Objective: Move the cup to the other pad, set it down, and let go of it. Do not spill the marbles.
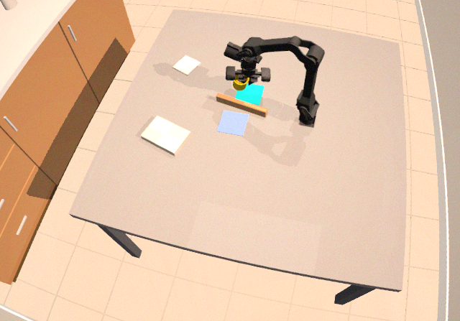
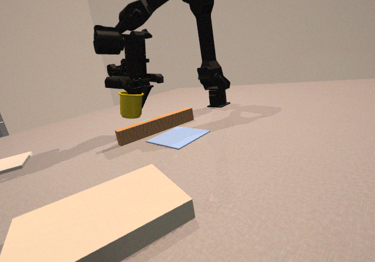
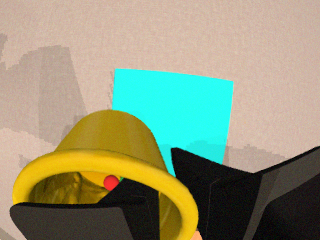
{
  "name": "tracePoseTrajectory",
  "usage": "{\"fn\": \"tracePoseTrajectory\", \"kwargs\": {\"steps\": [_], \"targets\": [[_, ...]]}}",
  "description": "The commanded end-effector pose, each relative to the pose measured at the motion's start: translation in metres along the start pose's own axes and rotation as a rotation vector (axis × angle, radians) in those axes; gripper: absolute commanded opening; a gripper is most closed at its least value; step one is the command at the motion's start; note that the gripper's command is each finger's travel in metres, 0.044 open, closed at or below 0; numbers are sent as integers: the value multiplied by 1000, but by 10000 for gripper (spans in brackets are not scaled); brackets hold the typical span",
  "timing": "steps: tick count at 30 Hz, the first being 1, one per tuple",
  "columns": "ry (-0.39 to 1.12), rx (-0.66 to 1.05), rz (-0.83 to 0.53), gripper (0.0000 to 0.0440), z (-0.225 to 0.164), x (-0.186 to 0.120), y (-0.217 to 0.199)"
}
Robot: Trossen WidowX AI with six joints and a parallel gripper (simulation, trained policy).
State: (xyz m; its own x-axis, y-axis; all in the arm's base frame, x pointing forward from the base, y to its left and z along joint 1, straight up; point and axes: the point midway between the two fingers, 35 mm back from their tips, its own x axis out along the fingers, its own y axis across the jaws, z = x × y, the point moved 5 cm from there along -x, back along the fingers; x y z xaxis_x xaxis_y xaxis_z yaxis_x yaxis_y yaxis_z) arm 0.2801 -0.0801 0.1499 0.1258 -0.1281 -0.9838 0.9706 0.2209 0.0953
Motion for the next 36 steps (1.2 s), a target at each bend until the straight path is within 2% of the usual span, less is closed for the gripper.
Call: {"fn": "tracePoseTrajectory", "kwargs": {"steps": [1, 10, 15, 17, 21, 22, 29, 36], "targets": [[1, 9, -8, 5, -1, 11, -8], [5, 39, -33, 36, -4, 28, -25], [-4, 50, -29, 69, -3, 35, -30], [-9, 56, -20, 91, -1, 37, -31], [-27, 74, 30, 174, 4, 32, -28], [-29, 79, 42, 182, 6, 30, -27], [-26, 89, 93, 193, 6, 20, -31], [-22, 96, 131, 223, 6, 8, -37]]}}
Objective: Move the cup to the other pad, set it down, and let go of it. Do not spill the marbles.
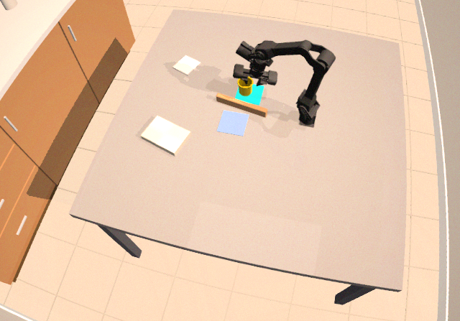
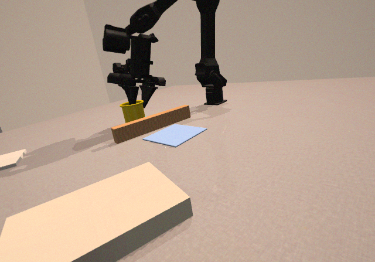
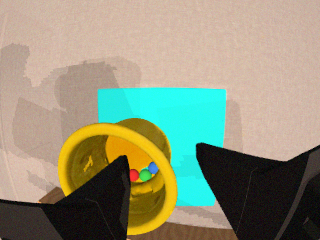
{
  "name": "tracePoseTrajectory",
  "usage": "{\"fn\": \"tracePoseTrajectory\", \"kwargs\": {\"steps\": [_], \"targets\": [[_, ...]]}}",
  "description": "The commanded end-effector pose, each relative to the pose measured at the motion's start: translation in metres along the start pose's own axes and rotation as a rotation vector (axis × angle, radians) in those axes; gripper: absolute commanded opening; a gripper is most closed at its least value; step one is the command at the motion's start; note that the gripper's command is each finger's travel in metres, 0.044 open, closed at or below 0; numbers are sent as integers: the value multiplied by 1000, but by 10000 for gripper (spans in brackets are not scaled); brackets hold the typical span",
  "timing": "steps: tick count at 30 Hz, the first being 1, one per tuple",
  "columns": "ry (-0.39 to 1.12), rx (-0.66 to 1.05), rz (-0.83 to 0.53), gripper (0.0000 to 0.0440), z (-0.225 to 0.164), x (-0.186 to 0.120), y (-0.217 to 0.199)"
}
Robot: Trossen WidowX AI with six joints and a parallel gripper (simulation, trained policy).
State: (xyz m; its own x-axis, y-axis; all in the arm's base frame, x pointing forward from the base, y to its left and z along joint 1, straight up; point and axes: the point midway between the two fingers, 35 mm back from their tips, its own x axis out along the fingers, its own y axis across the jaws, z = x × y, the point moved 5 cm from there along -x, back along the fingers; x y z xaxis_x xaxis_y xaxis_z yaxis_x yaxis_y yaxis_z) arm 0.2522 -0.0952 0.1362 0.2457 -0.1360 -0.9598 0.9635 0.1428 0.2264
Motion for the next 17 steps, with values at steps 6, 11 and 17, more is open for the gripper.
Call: {"fn": "tracePoseTrajectory", "kwargs": {"steps": [6, 11, 17], "targets": [[5, 13, 44, 259, 1, -18, -8], [-8, 24, 75, 279, 5, -33, -9], [-37, 33, 121, 342, 12, -56, -9]]}}
